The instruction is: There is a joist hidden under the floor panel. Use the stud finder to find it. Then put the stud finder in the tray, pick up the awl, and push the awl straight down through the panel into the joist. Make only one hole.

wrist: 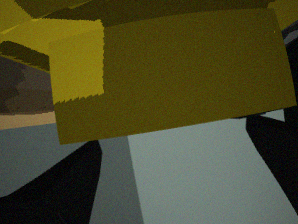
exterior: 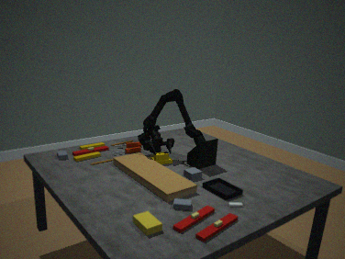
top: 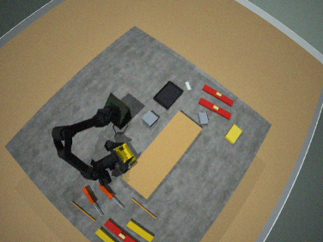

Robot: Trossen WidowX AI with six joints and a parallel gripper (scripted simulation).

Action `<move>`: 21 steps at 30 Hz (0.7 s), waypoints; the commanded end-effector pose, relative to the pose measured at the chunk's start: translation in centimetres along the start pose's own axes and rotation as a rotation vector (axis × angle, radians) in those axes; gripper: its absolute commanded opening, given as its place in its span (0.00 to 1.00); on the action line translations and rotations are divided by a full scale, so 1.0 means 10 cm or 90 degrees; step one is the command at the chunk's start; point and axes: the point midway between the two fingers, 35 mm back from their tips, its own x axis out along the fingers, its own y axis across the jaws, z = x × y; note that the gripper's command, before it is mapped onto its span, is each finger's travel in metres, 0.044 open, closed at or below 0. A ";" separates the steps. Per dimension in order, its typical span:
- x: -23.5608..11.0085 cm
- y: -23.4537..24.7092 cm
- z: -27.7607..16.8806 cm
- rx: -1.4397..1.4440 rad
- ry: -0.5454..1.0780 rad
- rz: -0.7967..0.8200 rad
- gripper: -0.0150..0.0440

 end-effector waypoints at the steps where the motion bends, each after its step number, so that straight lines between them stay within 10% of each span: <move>1: -0.06 0.01 0.01 -0.002 -0.002 0.001 1.00; 21: -0.47 0.01 -0.68 -0.001 0.002 0.003 1.00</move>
